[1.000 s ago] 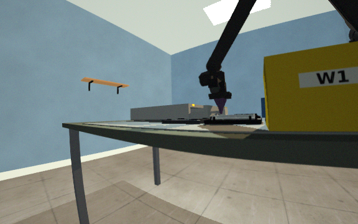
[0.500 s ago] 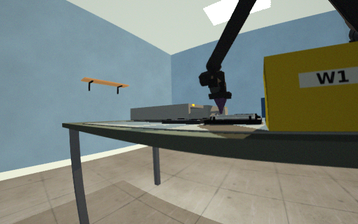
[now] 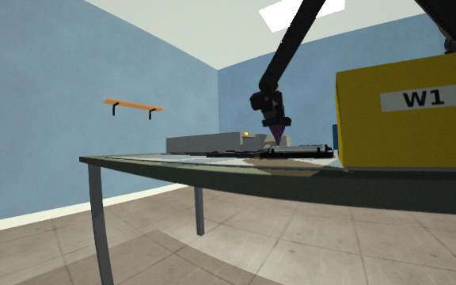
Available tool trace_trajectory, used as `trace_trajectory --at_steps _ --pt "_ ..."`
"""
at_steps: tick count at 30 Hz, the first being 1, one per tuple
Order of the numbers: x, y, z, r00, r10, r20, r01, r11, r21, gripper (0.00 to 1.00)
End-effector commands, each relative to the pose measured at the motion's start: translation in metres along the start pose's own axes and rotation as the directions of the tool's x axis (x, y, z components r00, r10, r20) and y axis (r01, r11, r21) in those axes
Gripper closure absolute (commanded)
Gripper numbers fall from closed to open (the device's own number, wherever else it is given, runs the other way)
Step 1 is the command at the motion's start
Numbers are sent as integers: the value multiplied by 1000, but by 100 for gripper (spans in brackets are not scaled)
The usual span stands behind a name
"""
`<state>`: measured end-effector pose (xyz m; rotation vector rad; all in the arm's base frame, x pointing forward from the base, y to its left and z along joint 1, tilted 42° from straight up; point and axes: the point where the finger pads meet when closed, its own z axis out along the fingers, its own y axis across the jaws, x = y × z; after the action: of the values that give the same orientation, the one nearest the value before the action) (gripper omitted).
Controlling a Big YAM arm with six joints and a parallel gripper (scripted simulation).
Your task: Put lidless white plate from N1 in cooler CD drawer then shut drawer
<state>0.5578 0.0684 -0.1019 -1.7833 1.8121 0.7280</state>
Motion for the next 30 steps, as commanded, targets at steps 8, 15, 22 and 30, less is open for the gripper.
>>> trace_trajectory --at_steps 8,15,22,30 --pt "-7 -36 -5 1000 -25 -3 25 999 31 100" --pt "-8 -44 -5 1000 -22 -2 22 999 26 100" --pt "-6 -49 -7 1000 -29 -4 30 999 40 100" --pt "-6 -49 -7 1000 -29 -4 30 999 40 100"
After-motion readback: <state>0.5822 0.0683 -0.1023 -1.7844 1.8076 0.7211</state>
